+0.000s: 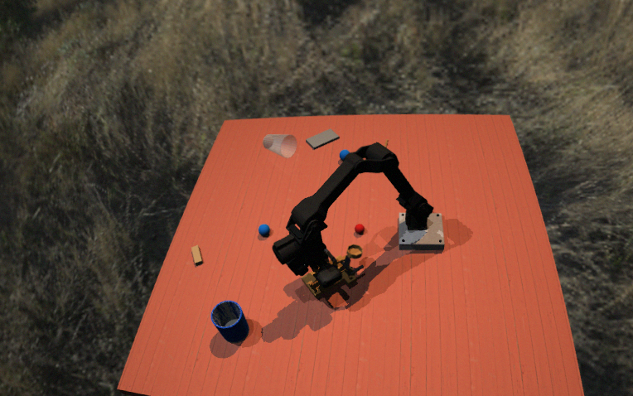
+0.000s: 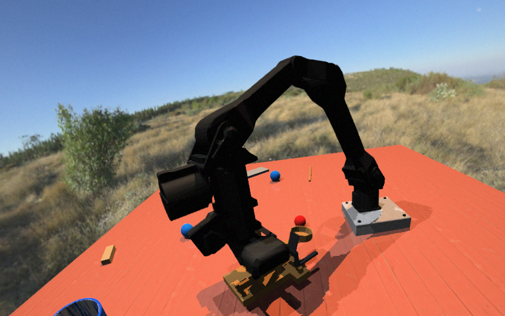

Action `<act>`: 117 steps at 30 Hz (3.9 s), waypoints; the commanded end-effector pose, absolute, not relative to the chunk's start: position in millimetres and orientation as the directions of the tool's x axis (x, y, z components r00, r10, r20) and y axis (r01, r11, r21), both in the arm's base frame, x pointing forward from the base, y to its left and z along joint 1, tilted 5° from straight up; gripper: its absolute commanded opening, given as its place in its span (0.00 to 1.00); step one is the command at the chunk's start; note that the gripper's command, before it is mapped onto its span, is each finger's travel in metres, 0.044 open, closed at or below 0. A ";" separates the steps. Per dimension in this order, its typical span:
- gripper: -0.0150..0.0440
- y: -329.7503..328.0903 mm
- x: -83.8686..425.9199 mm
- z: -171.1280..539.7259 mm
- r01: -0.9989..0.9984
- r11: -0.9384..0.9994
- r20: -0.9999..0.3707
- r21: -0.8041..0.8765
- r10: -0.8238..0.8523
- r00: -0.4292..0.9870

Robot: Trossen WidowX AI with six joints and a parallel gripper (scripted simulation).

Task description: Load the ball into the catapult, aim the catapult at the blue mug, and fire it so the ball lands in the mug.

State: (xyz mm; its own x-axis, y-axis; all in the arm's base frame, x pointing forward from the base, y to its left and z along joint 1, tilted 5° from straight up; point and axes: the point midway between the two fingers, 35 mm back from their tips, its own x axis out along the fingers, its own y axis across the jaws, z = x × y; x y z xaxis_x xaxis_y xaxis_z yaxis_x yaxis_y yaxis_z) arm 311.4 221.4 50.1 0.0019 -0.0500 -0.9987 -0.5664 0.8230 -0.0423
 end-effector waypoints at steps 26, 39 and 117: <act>0.70 220.0 311.0 33.9 -0.565 0.824 -0.999 -0.042 -0.050 0.001; 1.00 225.6 311.4 131.2 -0.565 0.824 -0.999 -0.041 -0.049 0.002; 0.35 220.7 310.9 43.2 -0.565 0.824 -0.999 -0.042 -0.047 0.007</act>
